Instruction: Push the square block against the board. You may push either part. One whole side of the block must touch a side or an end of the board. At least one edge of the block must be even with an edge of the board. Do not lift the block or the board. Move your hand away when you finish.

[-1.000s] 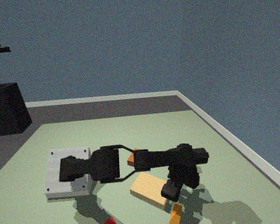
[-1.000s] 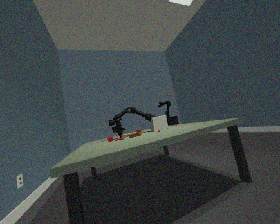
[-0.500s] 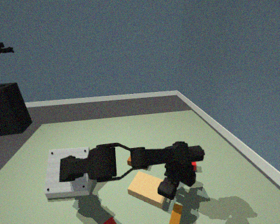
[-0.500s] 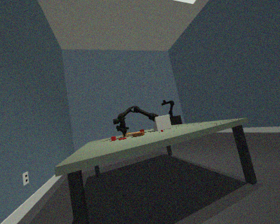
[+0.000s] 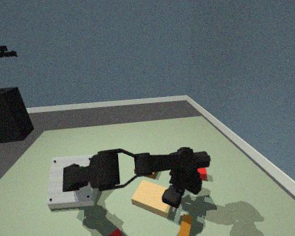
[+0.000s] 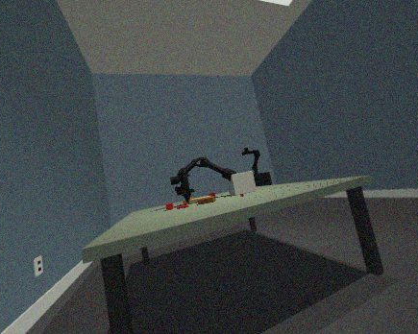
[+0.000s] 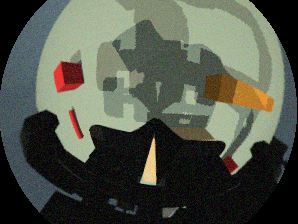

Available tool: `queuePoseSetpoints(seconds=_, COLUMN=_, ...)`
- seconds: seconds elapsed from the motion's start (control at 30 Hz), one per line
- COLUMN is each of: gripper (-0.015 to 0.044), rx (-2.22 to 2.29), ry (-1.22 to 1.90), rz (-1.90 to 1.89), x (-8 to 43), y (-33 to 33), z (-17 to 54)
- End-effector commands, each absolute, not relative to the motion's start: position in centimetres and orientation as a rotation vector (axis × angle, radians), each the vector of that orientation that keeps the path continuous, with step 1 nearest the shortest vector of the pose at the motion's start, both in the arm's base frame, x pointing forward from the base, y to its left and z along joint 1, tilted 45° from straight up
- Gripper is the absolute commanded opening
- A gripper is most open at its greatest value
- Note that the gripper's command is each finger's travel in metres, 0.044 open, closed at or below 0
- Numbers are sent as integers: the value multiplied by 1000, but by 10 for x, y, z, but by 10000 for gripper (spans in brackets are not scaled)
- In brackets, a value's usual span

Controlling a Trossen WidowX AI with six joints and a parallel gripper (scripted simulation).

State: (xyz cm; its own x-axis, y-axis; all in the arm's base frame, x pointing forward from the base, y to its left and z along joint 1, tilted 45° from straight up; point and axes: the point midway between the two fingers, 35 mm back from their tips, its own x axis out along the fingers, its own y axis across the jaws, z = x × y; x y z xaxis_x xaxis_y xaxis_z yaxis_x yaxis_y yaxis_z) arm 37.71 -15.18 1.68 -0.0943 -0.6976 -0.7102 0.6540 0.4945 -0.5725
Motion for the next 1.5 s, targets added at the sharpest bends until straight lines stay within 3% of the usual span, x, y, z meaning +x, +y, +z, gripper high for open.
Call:
queuePoseSetpoints(seconds=0.0, gripper=0, rx=-45, ry=1238, rz=-1133, x=370, y=-150, z=11)
queuePoseSetpoints(seconds=0.53, gripper=0, rx=-45, ry=1239, rz=-1133, x=358, y=-142, z=5)
queuePoseSetpoints(seconds=1.47, gripper=0, rx=-45, ry=1236, rz=-1134, x=392, y=-164, z=22)
